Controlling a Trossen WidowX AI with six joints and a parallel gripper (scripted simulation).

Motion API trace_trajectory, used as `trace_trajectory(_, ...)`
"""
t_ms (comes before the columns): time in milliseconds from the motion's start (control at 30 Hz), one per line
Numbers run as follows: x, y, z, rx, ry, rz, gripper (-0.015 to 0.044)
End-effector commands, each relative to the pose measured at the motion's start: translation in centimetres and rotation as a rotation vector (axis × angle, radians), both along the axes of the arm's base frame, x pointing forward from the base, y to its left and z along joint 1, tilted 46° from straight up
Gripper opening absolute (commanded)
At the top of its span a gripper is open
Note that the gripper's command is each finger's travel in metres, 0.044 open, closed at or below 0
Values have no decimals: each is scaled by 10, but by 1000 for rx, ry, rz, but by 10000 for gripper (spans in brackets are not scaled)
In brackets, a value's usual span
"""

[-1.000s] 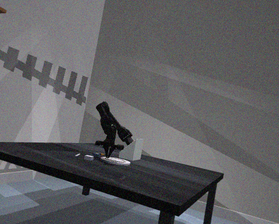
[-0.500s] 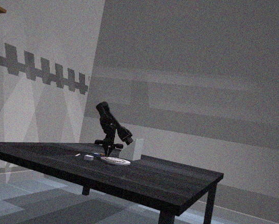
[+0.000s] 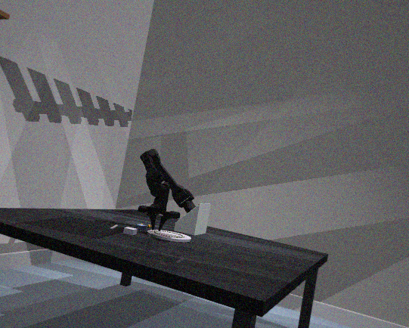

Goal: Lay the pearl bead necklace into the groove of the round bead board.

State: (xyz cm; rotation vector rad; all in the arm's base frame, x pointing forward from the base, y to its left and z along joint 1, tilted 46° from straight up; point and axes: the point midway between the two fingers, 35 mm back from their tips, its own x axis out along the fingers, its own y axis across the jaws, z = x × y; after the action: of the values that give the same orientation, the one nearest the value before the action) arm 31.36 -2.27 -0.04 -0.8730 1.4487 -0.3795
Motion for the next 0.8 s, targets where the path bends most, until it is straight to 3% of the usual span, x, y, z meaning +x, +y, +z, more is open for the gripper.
trace_trajectory(0,0,0,0,0,1,-1,210)
trace_trajectory(300,-2,1,1,-3,8,0,440)
trace_trajectory(767,-2,3,3,-6,7,-2,440)
